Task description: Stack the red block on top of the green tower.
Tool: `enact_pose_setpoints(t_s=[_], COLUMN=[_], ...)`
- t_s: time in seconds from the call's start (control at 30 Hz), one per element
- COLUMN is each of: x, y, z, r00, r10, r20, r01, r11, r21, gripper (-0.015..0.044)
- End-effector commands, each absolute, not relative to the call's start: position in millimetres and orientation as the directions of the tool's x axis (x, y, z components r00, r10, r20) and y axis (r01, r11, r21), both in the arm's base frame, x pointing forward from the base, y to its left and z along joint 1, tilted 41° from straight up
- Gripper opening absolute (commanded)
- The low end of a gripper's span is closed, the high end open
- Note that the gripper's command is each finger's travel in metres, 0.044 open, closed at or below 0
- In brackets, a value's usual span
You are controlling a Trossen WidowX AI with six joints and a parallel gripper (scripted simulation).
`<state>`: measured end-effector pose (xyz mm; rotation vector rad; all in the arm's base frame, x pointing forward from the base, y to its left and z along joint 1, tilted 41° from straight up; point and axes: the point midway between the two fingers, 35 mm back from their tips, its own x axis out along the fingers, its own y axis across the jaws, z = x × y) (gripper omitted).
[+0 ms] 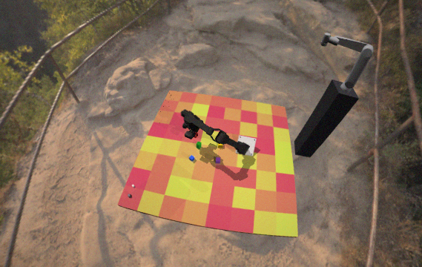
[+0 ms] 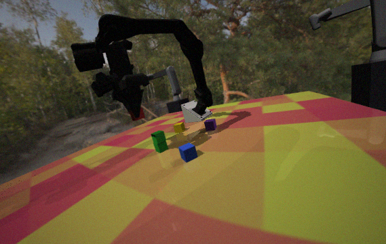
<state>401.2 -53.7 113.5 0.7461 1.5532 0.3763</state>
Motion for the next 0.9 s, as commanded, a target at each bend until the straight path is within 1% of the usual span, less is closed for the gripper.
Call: enact_pose_setpoints(t_s=[0.0, 0.47, 0.87], x=[396, 362, 368], y=[-53, -37, -18], z=[117, 129, 106], r00=[0.022, 0.02, 0.021], r10=[0.651, 0.652, 0.652], r20=[-0.759, -0.758, -0.758], r01=[0.231, 0.232, 0.232], r11=[0.735, 0.735, 0.734], r21=[0.637, 0.637, 0.638], gripper=[0.0, 0.0, 0.0])
